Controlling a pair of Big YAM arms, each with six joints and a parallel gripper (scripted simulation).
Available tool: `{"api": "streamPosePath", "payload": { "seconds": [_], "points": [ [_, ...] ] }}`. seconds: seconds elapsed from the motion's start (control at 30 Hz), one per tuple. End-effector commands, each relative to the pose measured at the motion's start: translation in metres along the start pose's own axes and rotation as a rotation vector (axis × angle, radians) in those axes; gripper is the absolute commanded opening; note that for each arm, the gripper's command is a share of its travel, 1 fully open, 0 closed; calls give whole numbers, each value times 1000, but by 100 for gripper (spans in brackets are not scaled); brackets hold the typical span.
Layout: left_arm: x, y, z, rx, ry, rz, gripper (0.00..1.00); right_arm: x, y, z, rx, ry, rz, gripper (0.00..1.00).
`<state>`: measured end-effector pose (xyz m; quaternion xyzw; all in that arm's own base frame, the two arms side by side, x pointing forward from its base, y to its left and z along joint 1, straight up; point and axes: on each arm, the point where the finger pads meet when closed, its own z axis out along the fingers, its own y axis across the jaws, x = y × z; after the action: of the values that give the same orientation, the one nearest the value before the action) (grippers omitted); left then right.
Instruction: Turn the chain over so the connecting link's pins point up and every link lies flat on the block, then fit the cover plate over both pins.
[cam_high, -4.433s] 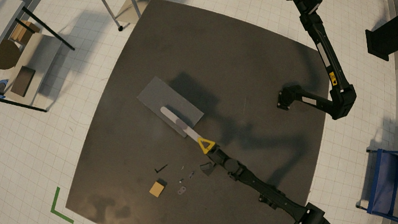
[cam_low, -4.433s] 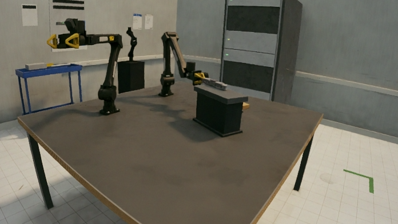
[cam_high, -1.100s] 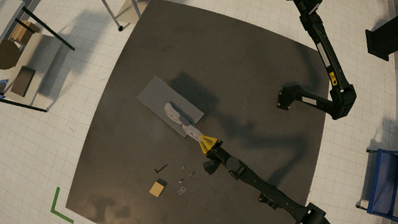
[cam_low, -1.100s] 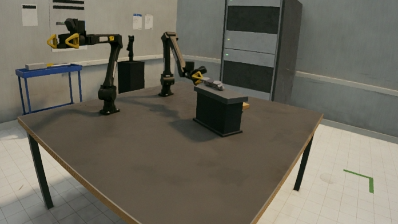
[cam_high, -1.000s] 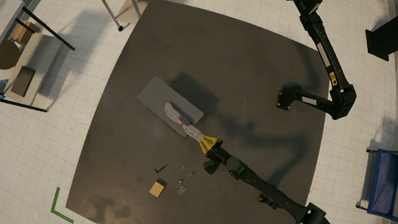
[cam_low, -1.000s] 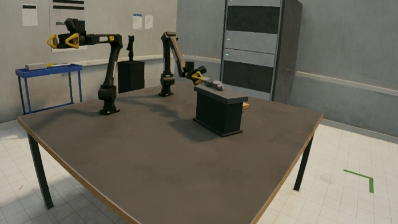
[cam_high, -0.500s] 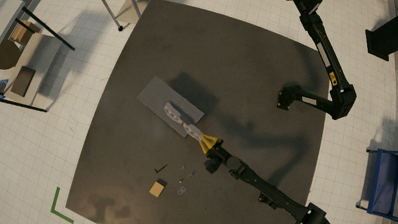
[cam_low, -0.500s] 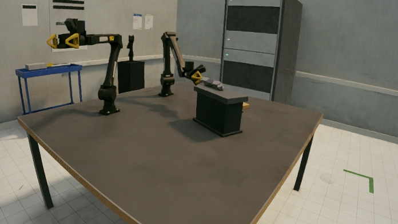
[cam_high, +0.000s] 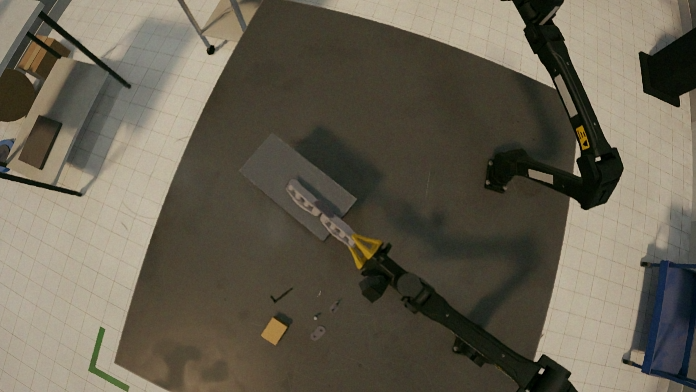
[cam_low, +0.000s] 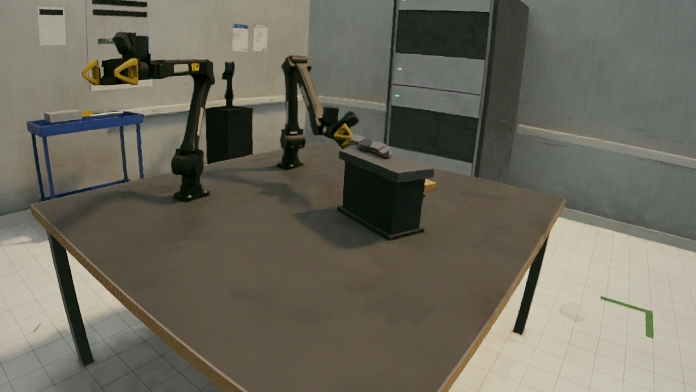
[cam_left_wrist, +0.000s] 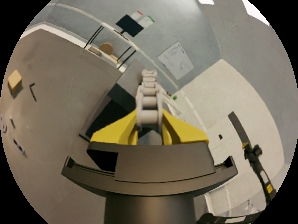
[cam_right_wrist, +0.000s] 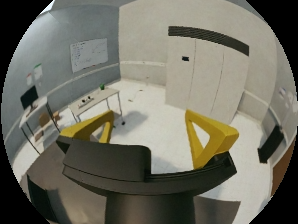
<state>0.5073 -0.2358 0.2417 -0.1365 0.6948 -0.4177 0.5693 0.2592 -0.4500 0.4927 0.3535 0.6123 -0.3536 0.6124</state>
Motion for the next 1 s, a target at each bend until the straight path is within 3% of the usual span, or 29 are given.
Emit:
{"api": "streamPosePath", "payload": {
  "seconds": [0.0,0.97],
  "points": [
    [-34,-50,16,101,-79,47,19,-14,5,-4,-9,-30,0,100],
    [-23,-43,21,80,-71,210,19,-14,5,-4,-9,-30,0,100]
  ]
}}
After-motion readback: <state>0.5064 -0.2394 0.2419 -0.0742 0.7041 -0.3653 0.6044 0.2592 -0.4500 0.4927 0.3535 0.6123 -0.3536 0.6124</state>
